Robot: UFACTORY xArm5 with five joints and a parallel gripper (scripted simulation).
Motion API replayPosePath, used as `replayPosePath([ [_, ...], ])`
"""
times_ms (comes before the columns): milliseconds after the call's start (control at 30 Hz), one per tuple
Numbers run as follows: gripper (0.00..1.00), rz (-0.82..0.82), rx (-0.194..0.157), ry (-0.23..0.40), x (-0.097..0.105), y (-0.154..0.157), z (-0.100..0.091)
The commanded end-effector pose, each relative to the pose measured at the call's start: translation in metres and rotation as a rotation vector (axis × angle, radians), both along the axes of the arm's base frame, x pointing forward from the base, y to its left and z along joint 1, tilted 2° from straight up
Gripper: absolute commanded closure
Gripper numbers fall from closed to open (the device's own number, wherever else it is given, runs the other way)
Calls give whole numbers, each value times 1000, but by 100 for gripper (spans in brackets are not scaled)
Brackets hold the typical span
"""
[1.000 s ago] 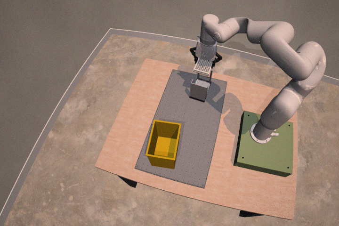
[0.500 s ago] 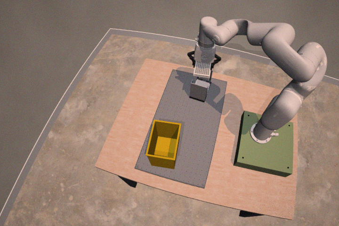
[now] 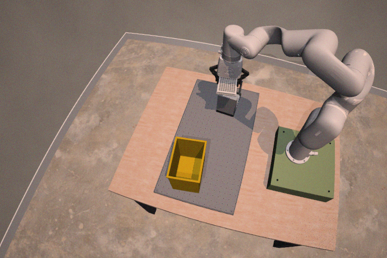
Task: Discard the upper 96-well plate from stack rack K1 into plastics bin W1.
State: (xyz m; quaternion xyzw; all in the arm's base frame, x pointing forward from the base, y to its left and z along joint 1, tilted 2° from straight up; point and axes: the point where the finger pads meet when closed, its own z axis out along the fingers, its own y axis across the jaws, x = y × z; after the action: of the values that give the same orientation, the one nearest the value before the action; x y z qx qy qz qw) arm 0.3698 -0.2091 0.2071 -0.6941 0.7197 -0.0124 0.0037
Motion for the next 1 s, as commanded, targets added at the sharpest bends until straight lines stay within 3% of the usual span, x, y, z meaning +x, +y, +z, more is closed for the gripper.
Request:
replayPosePath([
  [0,100,0,-1,-4,7,15,1],
  [967,100,0,5,-5,37,96,-3],
])
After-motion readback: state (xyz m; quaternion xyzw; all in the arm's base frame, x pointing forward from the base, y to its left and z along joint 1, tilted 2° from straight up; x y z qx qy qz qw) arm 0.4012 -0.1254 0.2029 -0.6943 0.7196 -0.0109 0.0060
